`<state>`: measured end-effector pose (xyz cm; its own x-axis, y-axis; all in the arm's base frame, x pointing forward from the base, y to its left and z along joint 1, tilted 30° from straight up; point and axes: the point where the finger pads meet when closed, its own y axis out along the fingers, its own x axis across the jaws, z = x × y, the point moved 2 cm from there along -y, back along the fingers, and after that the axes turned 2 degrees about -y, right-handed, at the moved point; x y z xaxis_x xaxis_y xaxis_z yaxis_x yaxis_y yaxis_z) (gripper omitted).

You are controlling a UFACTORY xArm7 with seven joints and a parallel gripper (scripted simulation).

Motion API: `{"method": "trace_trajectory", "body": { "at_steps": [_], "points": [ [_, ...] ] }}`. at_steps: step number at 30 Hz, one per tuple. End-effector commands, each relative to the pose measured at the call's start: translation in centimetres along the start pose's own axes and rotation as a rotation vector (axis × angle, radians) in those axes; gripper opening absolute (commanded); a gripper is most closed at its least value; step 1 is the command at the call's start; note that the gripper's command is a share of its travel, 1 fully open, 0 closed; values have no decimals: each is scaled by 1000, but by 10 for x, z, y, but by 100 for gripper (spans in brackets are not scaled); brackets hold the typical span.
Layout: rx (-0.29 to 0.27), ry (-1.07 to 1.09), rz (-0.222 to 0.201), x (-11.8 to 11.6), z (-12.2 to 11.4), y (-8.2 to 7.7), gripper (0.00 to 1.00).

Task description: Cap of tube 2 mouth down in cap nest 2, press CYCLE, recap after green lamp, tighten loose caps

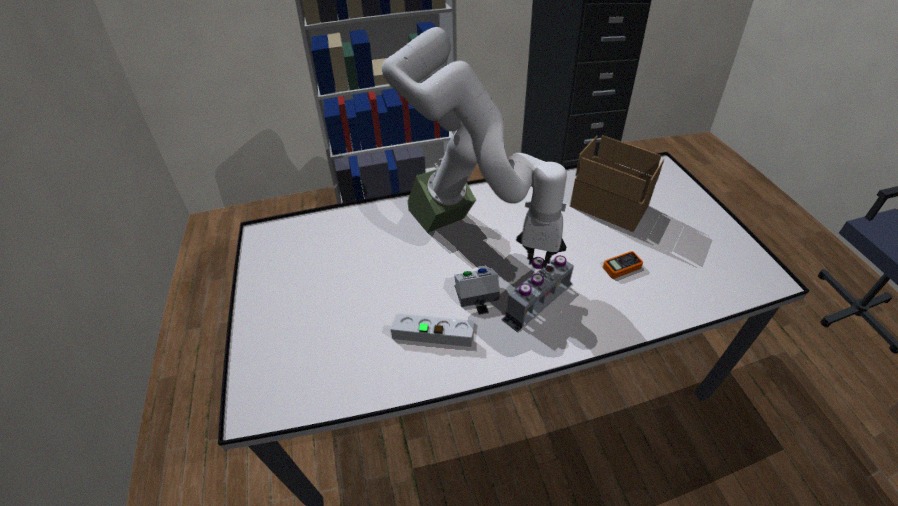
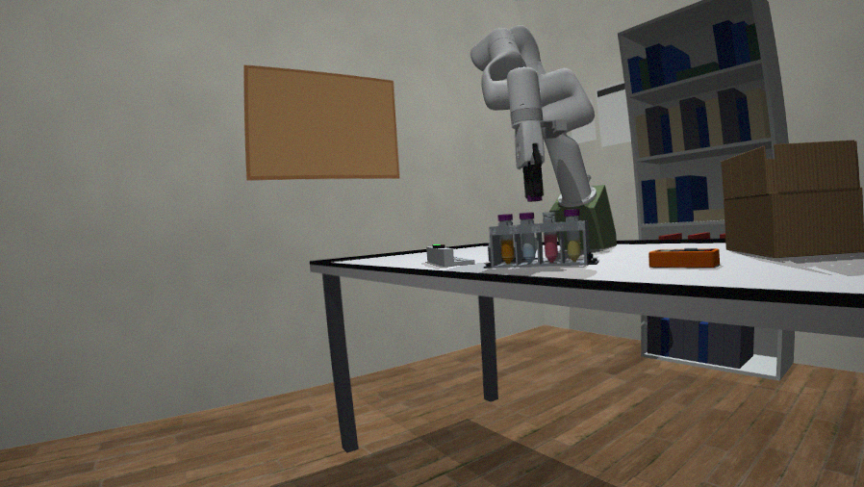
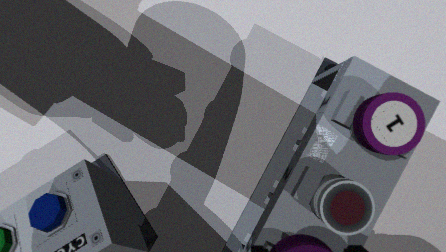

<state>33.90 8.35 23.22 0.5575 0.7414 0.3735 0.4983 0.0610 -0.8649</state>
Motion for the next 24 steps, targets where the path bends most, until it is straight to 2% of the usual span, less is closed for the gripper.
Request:
{"method": "trace_trajectory", "body": {
  "at_steps": [1,4,11,16,24],
  "points": [
    [-7,5,6,17,7,2,0],
    [-7,5,6,35,20,2,0],
    [-7,5,6,34,20,2,0],
    [-7,5,6,34,20,17,0],
    [-7,5,6,34,20,27,0]
  ]
}}
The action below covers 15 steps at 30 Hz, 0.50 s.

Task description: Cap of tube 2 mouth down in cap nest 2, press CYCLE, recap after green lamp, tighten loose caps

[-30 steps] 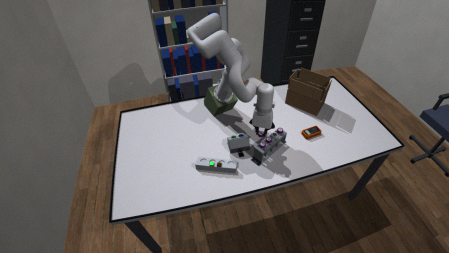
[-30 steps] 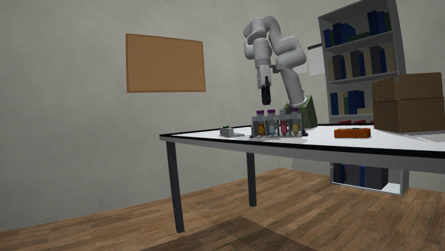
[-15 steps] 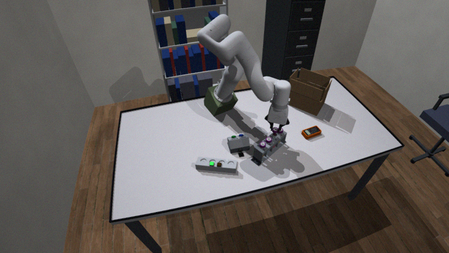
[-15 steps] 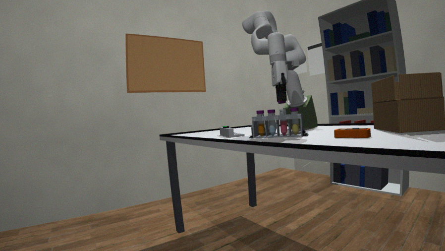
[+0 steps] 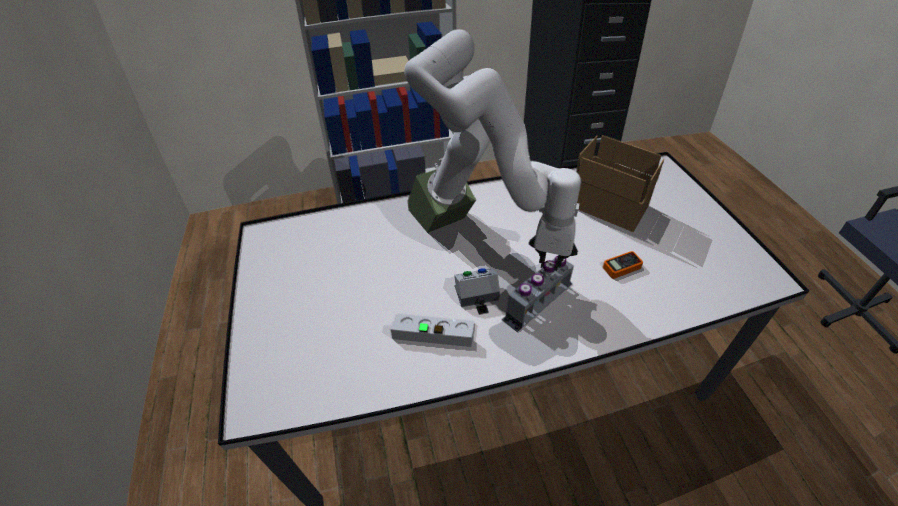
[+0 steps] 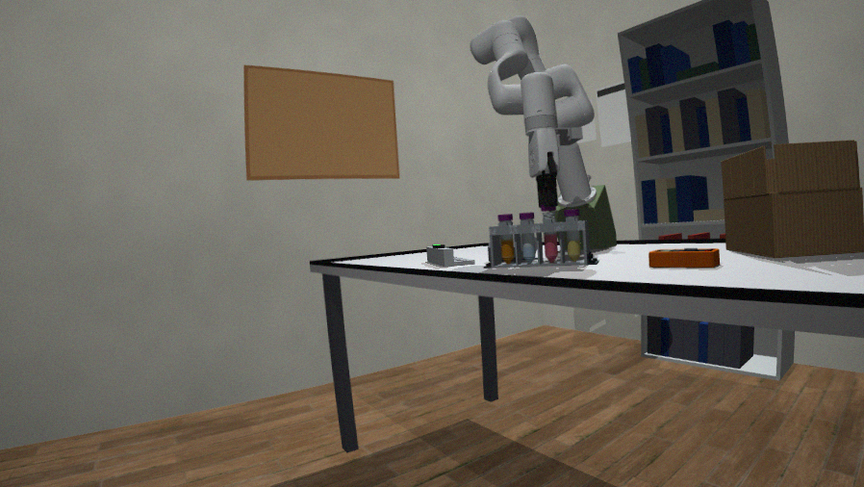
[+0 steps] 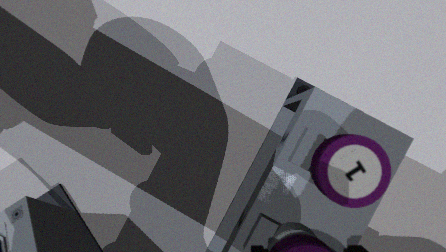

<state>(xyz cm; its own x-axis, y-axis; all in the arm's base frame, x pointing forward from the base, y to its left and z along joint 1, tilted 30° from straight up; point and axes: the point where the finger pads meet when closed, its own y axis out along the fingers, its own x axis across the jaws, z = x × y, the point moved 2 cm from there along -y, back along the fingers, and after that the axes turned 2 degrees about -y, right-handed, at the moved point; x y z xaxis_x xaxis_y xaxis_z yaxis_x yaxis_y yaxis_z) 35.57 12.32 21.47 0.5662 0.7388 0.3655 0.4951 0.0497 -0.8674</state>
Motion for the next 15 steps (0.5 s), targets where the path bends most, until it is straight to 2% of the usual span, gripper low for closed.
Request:
{"method": "trace_trajectory", "body": {
  "at_steps": [1,15],
  "points": [
    [-2,0,-5,2,-1,1,0],
    [-2,0,-5,2,-1,4,0]
  ]
}}
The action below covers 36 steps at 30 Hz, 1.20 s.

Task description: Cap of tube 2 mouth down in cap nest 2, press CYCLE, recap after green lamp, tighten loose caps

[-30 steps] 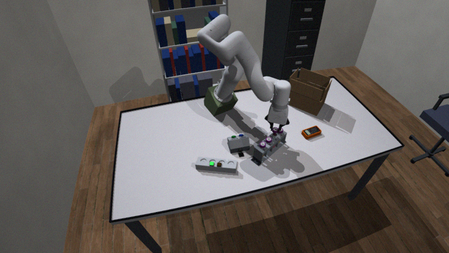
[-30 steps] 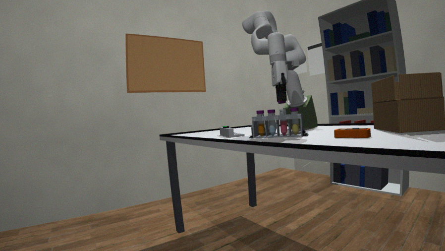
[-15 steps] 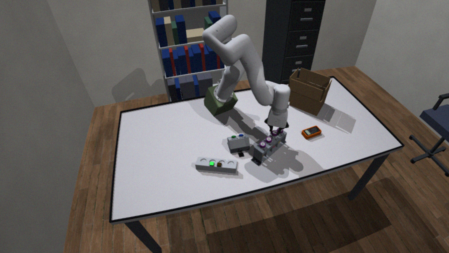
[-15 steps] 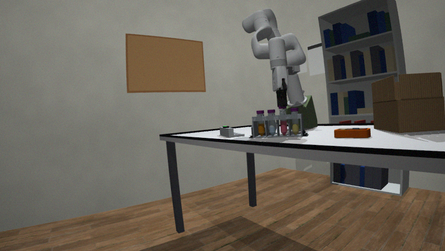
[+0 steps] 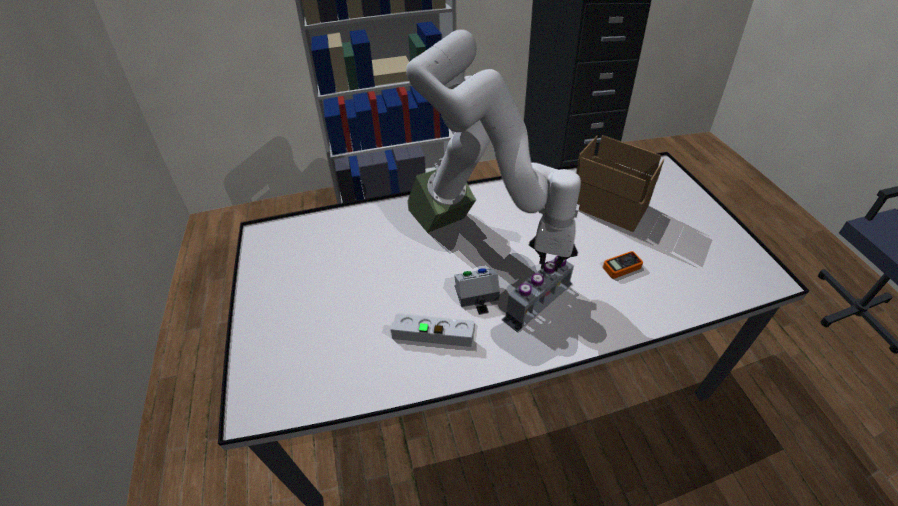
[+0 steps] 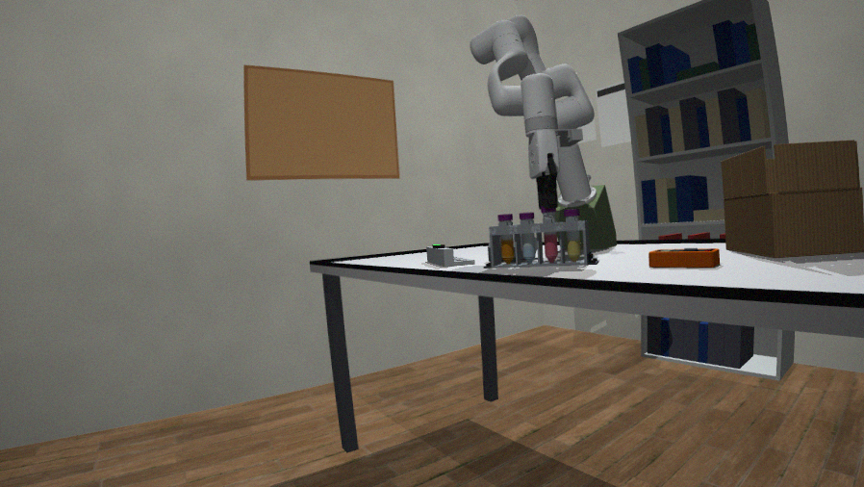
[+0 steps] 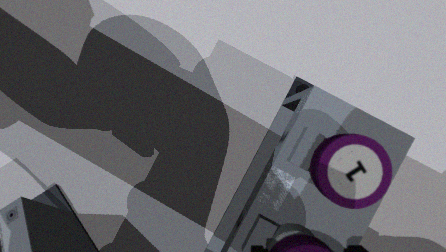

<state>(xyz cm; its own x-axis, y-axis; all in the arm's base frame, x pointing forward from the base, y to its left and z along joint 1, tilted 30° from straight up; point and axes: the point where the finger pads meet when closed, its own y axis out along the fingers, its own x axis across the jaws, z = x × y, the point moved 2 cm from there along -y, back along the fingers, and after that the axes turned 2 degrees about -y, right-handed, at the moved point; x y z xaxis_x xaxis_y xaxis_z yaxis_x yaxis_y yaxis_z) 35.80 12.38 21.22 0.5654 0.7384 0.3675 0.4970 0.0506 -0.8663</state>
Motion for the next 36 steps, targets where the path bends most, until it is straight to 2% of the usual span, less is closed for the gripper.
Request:
{"method": "trace_trajectory", "body": {
  "at_steps": [1,26,27,36],
  "points": [
    [-1,0,-3,1,-1,1,0],
    [-1,0,-3,1,-1,8,0],
    [-1,0,-3,1,-1,8,46],
    [-1,0,-3,1,-1,8,46]
  ]
}}
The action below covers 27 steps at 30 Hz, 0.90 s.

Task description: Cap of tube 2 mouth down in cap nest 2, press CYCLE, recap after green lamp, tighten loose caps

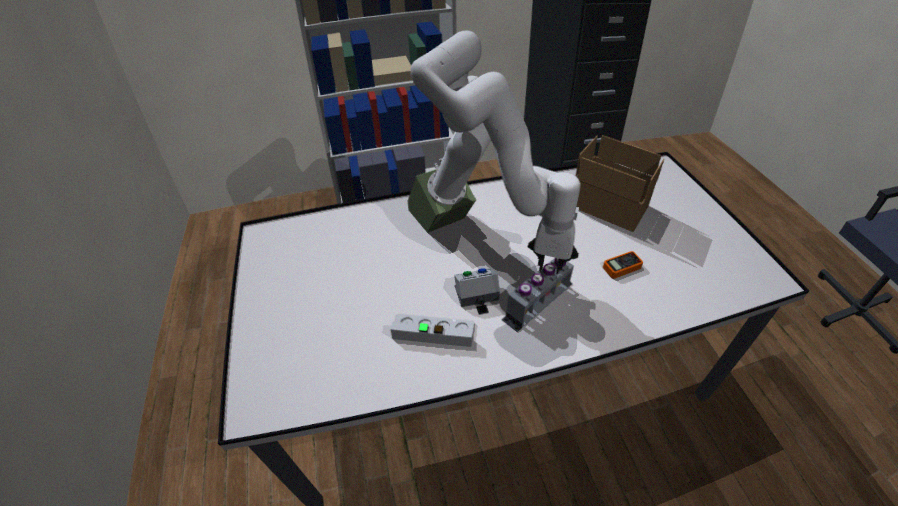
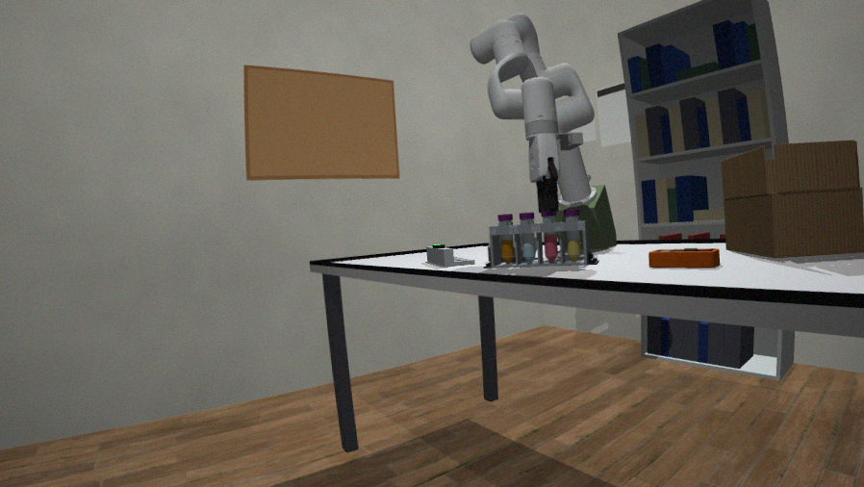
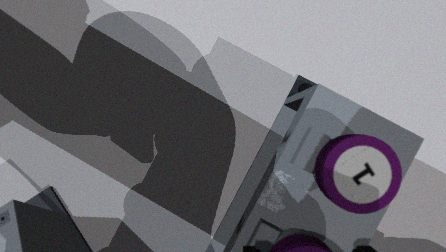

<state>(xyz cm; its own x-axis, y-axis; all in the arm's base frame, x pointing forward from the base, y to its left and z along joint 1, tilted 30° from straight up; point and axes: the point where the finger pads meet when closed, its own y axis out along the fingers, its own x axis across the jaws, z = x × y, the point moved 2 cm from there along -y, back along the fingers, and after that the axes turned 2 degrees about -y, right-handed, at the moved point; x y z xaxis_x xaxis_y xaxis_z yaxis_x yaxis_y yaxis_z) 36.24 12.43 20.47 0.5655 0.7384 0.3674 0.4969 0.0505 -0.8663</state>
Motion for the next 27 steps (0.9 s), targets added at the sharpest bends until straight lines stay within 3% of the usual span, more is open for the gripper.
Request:
{"method": "trace_trajectory", "body": {
  "at_steps": [1,27],
  "points": [
    [-1,0,-3,1,-1,-1,46],
    [-1,98,-3,1,-1,6,46]
  ]
}}
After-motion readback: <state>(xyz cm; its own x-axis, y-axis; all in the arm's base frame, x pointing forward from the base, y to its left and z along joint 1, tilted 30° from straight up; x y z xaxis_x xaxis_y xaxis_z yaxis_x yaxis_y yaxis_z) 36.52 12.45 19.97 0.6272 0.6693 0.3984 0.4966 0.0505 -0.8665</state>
